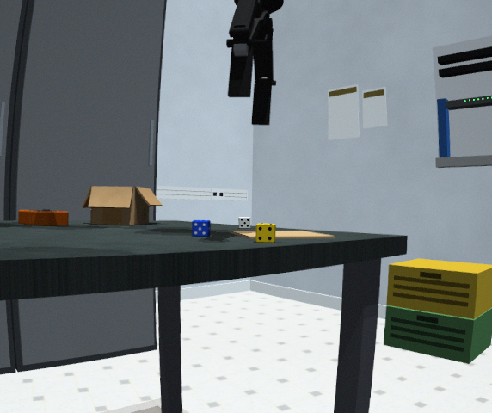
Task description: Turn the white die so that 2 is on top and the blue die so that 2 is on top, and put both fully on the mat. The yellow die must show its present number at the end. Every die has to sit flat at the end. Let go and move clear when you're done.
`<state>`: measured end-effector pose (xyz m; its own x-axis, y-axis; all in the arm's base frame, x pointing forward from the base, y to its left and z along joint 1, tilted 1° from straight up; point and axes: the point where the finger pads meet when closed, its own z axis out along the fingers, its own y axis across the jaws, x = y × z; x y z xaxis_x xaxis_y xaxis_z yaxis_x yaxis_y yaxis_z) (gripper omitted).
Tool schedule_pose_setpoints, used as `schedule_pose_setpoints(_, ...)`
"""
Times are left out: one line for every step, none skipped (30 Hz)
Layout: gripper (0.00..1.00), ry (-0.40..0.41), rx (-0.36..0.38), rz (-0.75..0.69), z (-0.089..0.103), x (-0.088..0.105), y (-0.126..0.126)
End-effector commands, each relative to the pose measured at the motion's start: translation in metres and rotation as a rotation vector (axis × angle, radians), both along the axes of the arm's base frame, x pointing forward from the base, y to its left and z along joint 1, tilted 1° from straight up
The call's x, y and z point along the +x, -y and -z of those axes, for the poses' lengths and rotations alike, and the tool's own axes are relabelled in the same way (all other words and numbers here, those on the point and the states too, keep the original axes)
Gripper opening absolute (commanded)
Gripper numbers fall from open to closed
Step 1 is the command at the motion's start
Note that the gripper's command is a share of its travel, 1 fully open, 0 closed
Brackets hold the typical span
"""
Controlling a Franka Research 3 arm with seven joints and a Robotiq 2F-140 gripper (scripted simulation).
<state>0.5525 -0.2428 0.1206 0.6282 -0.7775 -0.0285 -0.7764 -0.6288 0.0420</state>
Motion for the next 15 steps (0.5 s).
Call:
schedule_pose_setpoints(1.00, 0.064, 0.007, -0.146, 0.014, 0.015, 0.019)
schedule_pose_setpoints(1.00, 0.063, 0.004, -0.146, 0.021, 0.011, 0.024)
schedule_pose_setpoints(1.00, 0.062, 0.003, -0.146, 0.025, 0.009, 0.028)
schedule_pose_setpoints(1.00, 0.062, 0.002, -0.147, 0.028, 0.008, 0.031)
schedule_pose_setpoints(1.00, 0.062, 0.001, -0.147, 0.029, 0.007, 0.032)
schedule_pose_setpoints(1.00, 0.062, 0.001, -0.147, 0.030, 0.006, 0.033)
schedule_pose_setpoints(1.00, 0.062, 0.001, -0.147, 0.030, 0.006, 0.033)
schedule_pose_setpoints(1.00, 0.062, 0.001, -0.147, 0.030, 0.006, 0.033)
schedule_pose_setpoints(1.00, 0.062, 0.001, -0.147, 0.030, 0.006, 0.033)
schedule_pose_setpoints(1.00, 0.062, 0.001, -0.147, 0.030, 0.006, 0.033)
schedule_pose_setpoints(1.00, 0.062, 0.001, -0.147, 0.030, 0.006, 0.033)
schedule_pose_setpoints(1.00, 0.062, 0.001, -0.147, 0.030, 0.006, 0.033)
schedule_pose_setpoints(1.00, 0.062, 0.001, -0.147, 0.030, 0.006, 0.033)
schedule_pose_setpoints(1.00, 0.062, 0.001, -0.147, 0.030, 0.006, 0.033)
schedule_pose_setpoints(1.00, 0.062, 0.001, -0.147, 0.030, 0.006, 0.033)
